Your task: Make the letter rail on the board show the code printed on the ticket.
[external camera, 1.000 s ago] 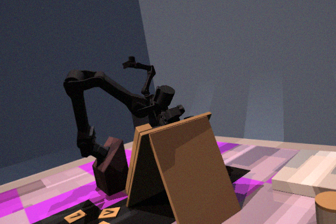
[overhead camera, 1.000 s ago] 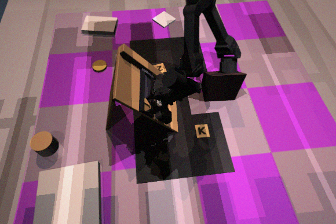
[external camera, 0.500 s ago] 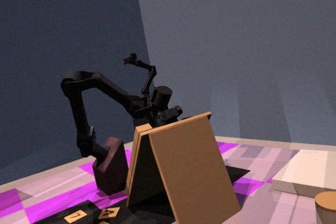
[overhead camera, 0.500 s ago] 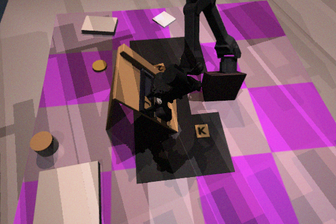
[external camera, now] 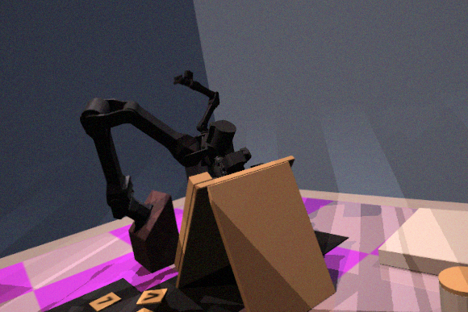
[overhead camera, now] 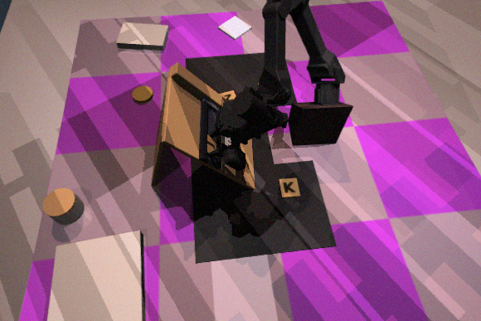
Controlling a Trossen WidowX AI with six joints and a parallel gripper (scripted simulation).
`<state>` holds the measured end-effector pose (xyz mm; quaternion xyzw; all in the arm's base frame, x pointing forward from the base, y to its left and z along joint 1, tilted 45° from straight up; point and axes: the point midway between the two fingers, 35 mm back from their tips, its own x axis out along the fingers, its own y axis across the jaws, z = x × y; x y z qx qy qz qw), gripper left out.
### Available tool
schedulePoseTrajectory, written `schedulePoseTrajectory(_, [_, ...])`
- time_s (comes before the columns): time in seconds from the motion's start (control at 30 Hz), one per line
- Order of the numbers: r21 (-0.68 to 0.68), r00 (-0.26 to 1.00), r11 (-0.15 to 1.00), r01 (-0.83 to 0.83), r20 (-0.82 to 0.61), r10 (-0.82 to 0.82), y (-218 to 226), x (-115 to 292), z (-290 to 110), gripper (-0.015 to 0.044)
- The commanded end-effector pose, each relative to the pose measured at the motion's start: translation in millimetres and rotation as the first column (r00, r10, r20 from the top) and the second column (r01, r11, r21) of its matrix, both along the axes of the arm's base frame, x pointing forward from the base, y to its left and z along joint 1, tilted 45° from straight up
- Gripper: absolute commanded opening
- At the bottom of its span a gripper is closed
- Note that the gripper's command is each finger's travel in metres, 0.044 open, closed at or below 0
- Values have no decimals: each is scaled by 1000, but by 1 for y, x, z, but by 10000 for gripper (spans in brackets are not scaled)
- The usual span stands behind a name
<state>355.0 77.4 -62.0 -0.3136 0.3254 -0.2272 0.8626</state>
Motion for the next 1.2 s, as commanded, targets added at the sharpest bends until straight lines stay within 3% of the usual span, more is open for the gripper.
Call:
schedulePoseTrajectory(0.0, [-2,1000,1000,-3,-6,3,-2,-1,1,0])
schedulePoseTrajectory(1.17, [-4,1000,1000,-3,-7,3,-19,-5,17,0])
